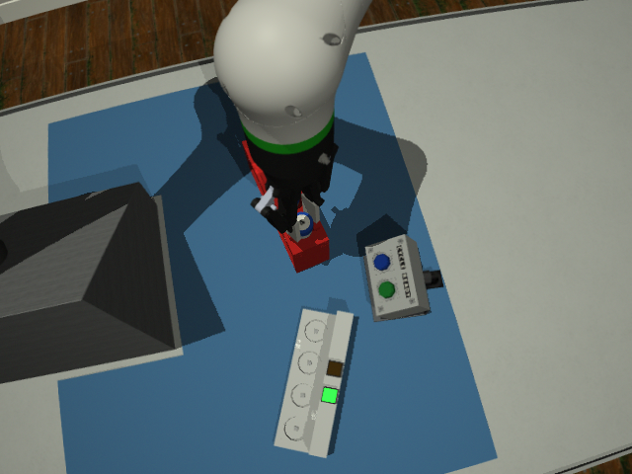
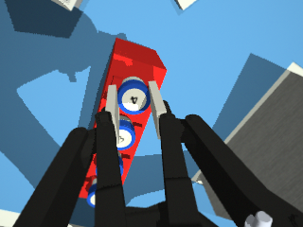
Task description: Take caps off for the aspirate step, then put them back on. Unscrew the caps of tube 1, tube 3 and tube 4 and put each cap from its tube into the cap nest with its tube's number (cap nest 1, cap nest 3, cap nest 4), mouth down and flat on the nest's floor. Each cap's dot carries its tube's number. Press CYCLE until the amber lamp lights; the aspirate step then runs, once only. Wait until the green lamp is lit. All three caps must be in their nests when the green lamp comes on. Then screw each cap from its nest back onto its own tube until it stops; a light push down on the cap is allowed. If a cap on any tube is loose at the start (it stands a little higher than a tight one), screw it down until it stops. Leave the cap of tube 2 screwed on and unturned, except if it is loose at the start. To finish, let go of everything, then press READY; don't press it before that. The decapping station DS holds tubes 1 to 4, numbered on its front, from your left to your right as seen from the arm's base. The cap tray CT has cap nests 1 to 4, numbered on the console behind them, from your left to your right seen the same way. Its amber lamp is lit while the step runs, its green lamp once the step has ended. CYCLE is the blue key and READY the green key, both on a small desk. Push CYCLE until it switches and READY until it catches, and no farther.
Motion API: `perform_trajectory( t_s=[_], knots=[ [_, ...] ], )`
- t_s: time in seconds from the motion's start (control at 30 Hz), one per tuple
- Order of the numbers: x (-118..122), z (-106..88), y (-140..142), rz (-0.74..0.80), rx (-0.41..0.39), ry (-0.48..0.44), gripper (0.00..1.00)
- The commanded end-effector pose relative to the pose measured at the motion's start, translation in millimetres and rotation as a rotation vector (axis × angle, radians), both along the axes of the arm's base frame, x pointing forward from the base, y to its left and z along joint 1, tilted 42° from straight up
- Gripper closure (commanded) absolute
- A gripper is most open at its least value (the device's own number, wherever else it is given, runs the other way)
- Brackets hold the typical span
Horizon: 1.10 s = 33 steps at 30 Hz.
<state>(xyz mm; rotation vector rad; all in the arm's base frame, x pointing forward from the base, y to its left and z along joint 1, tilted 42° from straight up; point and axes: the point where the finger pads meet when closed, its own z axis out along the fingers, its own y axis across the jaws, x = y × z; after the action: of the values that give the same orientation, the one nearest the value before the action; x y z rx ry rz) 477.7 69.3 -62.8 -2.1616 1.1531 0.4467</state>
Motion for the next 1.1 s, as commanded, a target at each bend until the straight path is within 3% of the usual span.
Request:
perform_trajectory(
  t_s=[0.0,0.3,1.07],
  knots=[
    [0.1,0.0,-0.2,0.000,0.000,0.000,1.00],
    [0.1,0.0,-0.2,0.000,0.000,0.000,1.00],
    [0.1,-0.8,0.6,-0.517,0.001,0.473,1.00]
  ],
)
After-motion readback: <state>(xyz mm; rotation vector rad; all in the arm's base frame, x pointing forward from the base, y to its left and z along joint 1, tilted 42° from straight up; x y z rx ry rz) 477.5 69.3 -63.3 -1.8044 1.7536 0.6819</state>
